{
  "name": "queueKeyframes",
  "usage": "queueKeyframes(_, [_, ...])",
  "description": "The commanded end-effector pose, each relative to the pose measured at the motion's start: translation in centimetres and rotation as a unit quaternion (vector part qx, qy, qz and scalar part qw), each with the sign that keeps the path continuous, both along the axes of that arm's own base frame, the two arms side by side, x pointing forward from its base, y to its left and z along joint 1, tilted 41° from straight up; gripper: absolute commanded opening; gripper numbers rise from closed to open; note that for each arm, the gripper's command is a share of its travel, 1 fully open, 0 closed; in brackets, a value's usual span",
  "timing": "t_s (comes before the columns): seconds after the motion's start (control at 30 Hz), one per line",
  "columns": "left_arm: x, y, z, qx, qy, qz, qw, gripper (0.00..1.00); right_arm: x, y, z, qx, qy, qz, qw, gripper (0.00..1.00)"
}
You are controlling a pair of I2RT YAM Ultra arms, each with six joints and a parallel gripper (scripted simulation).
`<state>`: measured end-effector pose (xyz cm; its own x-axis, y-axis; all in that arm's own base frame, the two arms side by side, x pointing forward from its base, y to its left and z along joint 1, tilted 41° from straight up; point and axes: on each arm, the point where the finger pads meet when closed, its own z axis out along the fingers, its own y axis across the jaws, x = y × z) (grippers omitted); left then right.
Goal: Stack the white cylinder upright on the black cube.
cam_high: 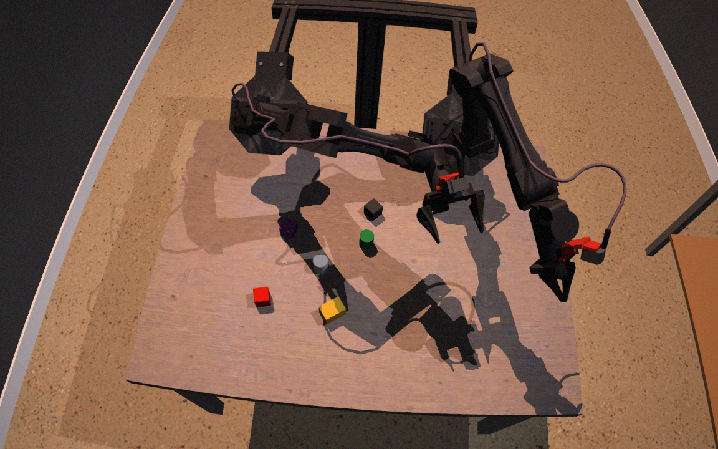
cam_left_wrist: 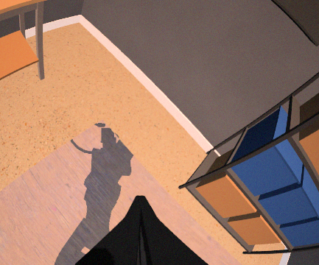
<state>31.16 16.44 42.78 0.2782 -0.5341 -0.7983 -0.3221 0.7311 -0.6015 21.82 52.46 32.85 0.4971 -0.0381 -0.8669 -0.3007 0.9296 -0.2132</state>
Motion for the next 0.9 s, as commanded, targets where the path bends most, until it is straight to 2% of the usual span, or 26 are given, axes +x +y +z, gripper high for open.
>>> queueKeyframes(0.0, [-0.2,-0.1,0.5,0.004,-0.006,0.001,1.0,0.0,-0.6,0.0,0.8,0.009,-0.002,0.005,1.0,1.0])
queueKeyframes(0.57, [-0.2,-0.1,0.5,0.004,-0.006,0.001,1.0,0.0,-0.6,0.0,0.8,0.009,-0.002,0.005,1.0,1.0])
queueKeyframes(0.73, [-0.2,-0.1,0.5,0.004,-0.006,0.001,1.0,0.0,-0.5,-1.6,0.5,0.029,0.018,-0.003,0.999,1.0])
queueKeyframes(0.87, [-0.2,-0.1,0.5,0.004,-0.006,0.001,1.0,0.0,-0.6,-3.8,-0.8,0.027,0.047,-0.013,0.998,1.0])
